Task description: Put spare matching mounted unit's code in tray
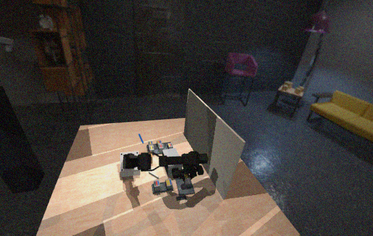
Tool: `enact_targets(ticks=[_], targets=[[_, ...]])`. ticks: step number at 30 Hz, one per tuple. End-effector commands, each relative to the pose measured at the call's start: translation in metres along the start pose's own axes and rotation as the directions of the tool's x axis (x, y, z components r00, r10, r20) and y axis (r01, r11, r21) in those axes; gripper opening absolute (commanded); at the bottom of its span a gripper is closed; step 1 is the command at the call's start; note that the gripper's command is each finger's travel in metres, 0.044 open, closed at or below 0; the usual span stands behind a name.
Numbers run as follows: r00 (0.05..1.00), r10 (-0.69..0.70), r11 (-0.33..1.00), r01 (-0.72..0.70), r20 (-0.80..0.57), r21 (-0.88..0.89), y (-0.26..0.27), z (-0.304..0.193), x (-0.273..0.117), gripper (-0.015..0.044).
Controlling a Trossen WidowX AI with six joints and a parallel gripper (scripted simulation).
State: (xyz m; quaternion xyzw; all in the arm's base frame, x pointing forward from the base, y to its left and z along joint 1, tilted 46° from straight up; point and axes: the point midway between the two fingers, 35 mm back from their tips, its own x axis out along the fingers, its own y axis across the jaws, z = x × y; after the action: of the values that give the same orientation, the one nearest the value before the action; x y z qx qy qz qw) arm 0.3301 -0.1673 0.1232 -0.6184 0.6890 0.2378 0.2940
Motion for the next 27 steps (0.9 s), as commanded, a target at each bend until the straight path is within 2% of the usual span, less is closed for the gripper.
enact_targets(ticks=[1, 27], targets=[[1.000, 0.001, 1.000, -0.001, -0.002, -0.006, 0.001, 0.001, 0.004, 0.0000], [1.000, 0.002, 1.000, -0.002, -0.007, -0.006, 0.006, -0.001, 0.025, 0.0000]])
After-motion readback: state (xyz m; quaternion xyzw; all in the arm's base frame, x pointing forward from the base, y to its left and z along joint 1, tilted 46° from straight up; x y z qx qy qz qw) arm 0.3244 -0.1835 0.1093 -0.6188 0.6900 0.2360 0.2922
